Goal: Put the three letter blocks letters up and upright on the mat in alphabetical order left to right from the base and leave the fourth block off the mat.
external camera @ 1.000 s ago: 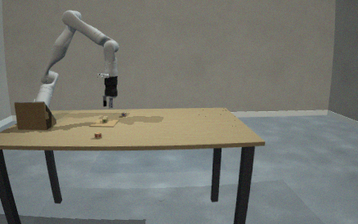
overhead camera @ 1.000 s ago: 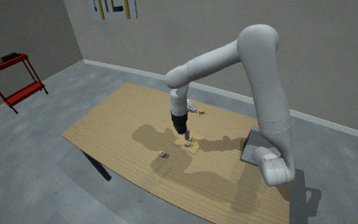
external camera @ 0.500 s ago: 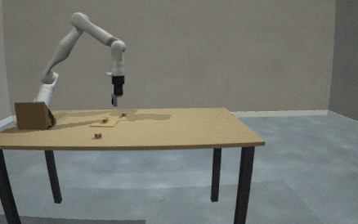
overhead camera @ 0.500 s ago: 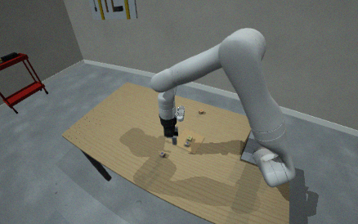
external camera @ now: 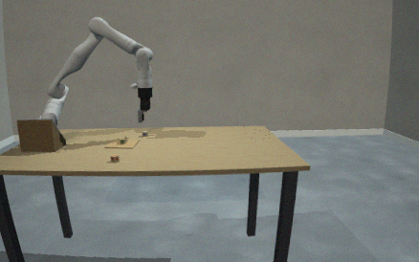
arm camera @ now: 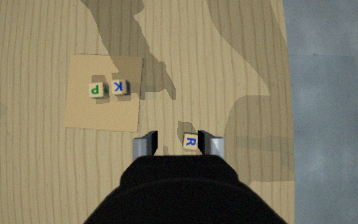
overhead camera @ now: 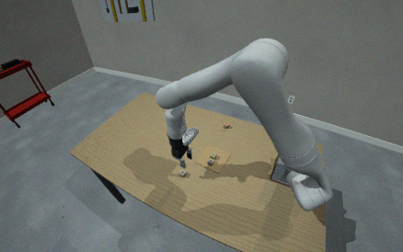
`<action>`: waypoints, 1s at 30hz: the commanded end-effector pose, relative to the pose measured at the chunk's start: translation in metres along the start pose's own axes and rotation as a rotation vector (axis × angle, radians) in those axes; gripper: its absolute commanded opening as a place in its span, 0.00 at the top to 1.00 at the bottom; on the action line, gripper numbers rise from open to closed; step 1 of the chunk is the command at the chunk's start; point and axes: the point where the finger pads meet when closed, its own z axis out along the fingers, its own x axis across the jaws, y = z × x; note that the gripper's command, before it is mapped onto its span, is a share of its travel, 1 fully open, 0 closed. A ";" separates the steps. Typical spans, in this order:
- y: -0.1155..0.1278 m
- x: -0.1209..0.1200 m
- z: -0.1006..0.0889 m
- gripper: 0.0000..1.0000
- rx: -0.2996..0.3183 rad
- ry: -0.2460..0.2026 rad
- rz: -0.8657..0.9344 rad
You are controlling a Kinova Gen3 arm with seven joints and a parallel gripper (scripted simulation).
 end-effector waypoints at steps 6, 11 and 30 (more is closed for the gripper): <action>0.011 0.020 -0.001 0.00 -0.008 -0.003 0.111; 0.013 0.021 -0.001 0.00 -0.012 -0.002 0.131; 0.013 0.022 -0.001 0.00 -0.013 -0.001 0.143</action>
